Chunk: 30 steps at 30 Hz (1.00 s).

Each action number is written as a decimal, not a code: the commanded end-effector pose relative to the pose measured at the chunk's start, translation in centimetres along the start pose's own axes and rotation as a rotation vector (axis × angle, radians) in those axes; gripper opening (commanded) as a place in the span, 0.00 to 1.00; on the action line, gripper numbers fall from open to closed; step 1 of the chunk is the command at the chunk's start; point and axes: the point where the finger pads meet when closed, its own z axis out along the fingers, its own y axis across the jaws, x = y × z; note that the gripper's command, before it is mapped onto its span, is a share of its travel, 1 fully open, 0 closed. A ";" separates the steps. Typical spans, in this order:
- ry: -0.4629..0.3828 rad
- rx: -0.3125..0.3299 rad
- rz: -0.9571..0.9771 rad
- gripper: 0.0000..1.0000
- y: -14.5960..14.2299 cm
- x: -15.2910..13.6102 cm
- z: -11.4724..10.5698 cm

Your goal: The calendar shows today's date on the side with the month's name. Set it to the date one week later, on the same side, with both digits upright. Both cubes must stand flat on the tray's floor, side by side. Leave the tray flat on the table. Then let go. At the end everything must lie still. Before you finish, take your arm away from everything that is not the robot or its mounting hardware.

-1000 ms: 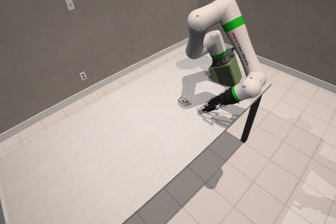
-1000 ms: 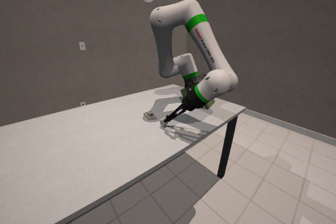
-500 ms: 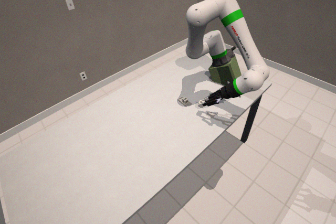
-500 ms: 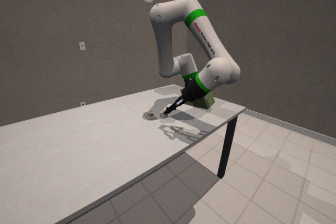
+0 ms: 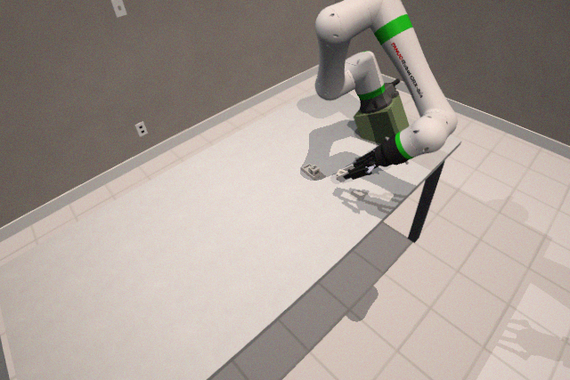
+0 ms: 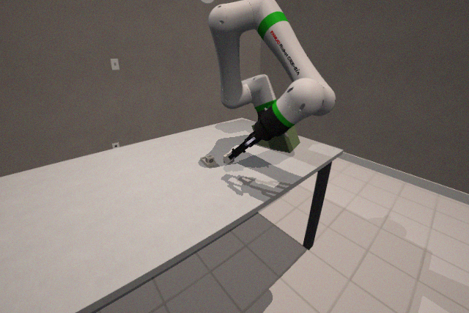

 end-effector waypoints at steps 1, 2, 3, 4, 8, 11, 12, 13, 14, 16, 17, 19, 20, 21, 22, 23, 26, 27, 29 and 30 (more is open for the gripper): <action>-0.050 -0.003 -0.001 0.17 0.0 0.1 0.1; -0.080 -0.004 -0.002 0.17 0.0 0.1 0.1; -0.112 -0.005 -0.002 0.17 0.0 0.1 0.1; -0.146 -0.005 -0.002 0.17 0.0 0.2 0.1; -0.249 0.000 0.000 0.17 0.0 0.3 0.0; -0.255 0.001 0.000 0.17 0.0 0.7 0.1; -0.256 0.001 0.000 0.17 0.0 0.7 0.1; -0.260 0.000 0.000 0.17 0.0 0.7 0.1; -0.260 0.000 0.000 0.17 0.0 0.7 0.1; -0.271 -0.001 -0.001 0.17 0.0 0.7 0.1; -0.288 -0.003 -0.001 0.17 0.0 0.7 0.1; -0.342 -0.006 -0.003 0.17 0.1 0.7 0.2; -0.375 -0.007 -0.004 0.17 0.1 0.8 0.3; -0.409 -0.007 -0.004 0.17 0.1 0.8 0.3; -0.441 -0.006 -0.003 0.17 0.1 0.8 0.3; -0.470 -0.004 -0.002 0.17 0.0 0.9 0.3; -0.517 0.001 0.000 0.17 0.0 1.1 0.2; -0.517 0.001 0.000 0.17 0.0 1.3 0.3; -0.517 0.001 0.000 0.17 0.0 1.3 0.3; -0.522 0.000 0.000 0.17 0.0 1.3 0.3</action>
